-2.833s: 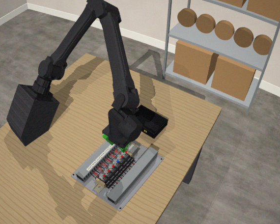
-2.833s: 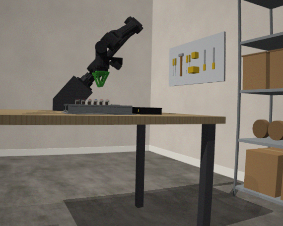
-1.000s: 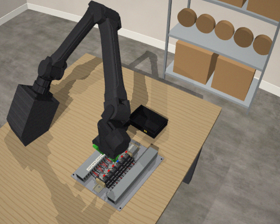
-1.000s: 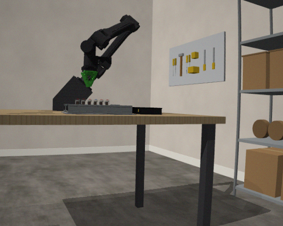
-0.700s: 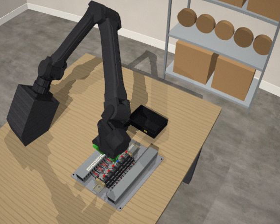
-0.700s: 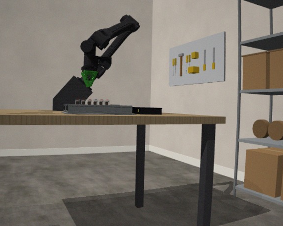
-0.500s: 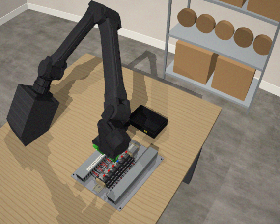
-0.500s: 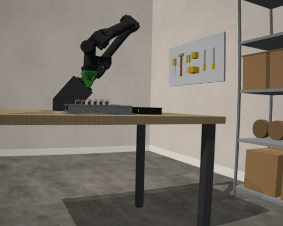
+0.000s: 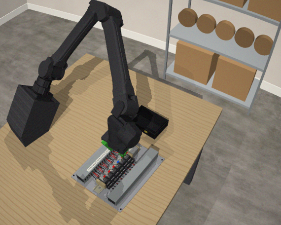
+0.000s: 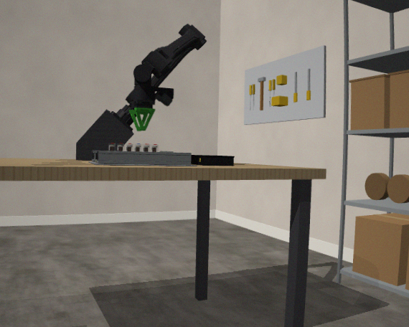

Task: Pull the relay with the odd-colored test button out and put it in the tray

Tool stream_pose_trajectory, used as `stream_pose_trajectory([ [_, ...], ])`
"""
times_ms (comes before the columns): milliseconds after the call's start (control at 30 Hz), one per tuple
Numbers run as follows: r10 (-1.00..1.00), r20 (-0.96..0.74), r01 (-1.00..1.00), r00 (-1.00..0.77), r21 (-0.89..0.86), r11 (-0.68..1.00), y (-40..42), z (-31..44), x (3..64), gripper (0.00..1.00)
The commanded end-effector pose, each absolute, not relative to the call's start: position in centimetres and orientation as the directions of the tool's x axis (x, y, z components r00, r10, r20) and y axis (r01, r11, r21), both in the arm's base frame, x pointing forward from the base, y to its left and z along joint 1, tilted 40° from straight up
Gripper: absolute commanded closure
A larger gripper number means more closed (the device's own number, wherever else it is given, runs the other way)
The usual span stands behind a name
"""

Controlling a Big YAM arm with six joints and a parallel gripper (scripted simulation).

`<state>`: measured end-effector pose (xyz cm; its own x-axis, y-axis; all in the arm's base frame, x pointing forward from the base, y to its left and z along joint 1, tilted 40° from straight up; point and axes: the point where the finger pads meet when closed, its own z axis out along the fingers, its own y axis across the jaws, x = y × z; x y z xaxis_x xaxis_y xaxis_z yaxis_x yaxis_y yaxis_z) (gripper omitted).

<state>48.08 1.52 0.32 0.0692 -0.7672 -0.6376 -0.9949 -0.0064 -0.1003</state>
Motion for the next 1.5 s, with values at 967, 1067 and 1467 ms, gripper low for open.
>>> stream_pose_trajectory([
  [967,-0.77,-0.638,-0.993,0.025,-0.103,0.053,-0.3,0.4,48.1,0.41],
  [1067,-0.77,-0.638,-0.993,0.025,-0.103,0.053,-0.3,0.4,48.1,0.41],
  [1467,-0.771,-0.635,-0.992,0.035,-0.114,0.049,-1.0,1.0,48.8,0.41],
])
